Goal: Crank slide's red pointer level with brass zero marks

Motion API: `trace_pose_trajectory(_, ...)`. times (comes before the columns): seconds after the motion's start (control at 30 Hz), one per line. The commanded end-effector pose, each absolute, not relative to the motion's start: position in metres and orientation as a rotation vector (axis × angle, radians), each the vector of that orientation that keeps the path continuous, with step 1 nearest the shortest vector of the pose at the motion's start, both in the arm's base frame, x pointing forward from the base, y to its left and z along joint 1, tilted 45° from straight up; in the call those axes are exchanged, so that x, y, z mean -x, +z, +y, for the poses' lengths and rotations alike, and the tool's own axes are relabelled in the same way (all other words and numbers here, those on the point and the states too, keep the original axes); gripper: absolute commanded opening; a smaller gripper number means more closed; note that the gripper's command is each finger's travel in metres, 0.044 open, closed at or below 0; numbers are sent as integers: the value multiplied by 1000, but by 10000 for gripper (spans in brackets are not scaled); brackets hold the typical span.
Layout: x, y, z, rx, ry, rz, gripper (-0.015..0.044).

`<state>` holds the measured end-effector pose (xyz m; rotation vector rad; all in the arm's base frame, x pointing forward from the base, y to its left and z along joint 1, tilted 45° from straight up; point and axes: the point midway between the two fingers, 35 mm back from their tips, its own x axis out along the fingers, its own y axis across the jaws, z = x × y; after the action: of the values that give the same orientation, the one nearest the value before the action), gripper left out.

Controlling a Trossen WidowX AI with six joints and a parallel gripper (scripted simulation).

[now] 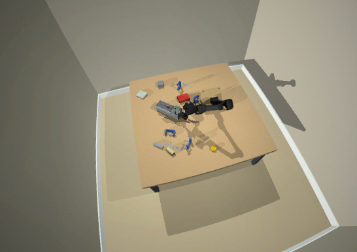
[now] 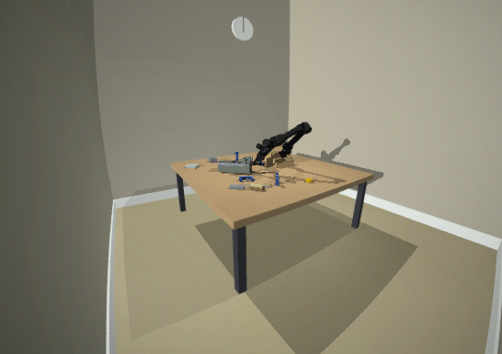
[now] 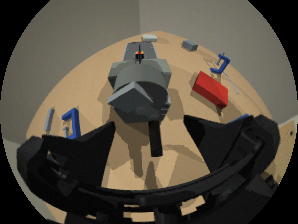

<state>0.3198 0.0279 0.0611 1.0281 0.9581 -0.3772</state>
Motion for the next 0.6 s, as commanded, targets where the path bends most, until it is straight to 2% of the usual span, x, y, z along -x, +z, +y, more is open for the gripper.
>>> trace_pose_trajectory(0.0, -317, 52, 32, -1026, -387, 970, 440)
trace_pose_trajectory(0.57, -317, 32, 52, -1030, -389, 969, 440)
